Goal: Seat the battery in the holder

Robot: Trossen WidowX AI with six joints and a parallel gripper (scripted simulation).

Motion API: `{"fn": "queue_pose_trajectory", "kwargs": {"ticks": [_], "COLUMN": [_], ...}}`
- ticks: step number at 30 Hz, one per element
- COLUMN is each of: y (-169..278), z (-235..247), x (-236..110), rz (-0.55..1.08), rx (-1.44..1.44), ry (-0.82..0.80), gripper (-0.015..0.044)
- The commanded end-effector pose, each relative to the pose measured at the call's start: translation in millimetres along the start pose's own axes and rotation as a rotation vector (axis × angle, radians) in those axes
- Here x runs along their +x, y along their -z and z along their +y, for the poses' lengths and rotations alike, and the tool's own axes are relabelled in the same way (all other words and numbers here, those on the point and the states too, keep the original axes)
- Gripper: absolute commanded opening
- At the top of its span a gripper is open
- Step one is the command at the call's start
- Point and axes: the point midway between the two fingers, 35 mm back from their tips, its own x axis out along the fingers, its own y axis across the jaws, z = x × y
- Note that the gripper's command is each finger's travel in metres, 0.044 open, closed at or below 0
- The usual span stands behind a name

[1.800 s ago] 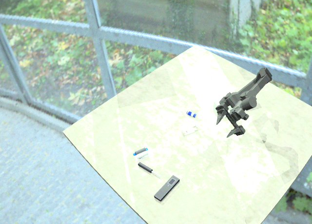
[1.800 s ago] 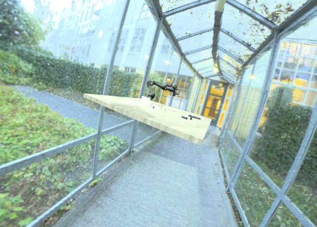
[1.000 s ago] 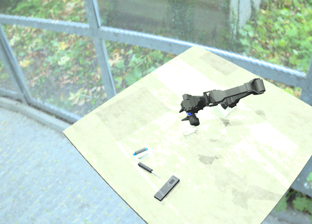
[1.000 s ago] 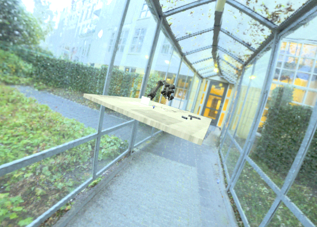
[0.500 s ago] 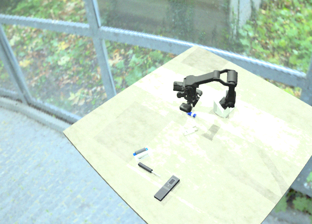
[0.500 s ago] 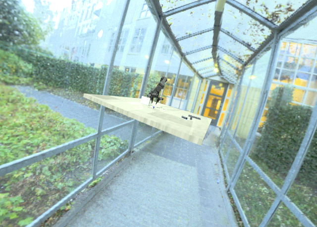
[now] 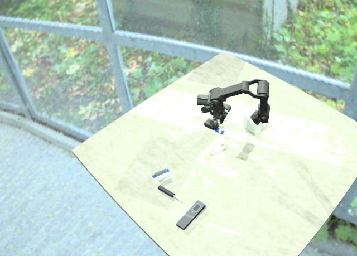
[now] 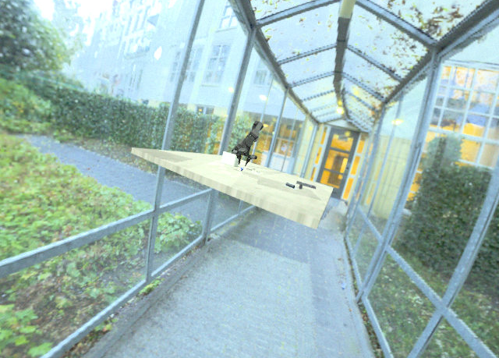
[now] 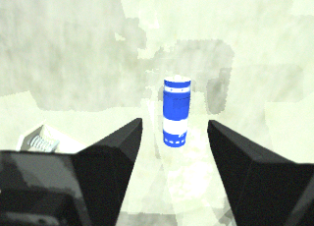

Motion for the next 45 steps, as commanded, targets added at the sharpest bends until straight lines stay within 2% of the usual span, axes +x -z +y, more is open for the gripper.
{"fn": "queue_pose_trajectory", "kwargs": {"ticks": [1, 22, 26, 34, 37, 45], "y": [3, 5, 5, 5, 5, 3], "z": [-1, -2, -2, -2, -2, -2], "x": [8, 38, 38, 38, 38, -12], "rz": [0.012, 0.013, 0.013, 0.013, 0.013, 0.012], "rx": [0.006, 0.006, 0.006, 0.006, 0.006, 0.007], "ry": [-0.001, -0.001, -0.001, -0.001, -0.001, 0.0], "gripper": [0.0239, 0.0239, 0.0134, 0.0081, 0.0077, 0.0077]}}
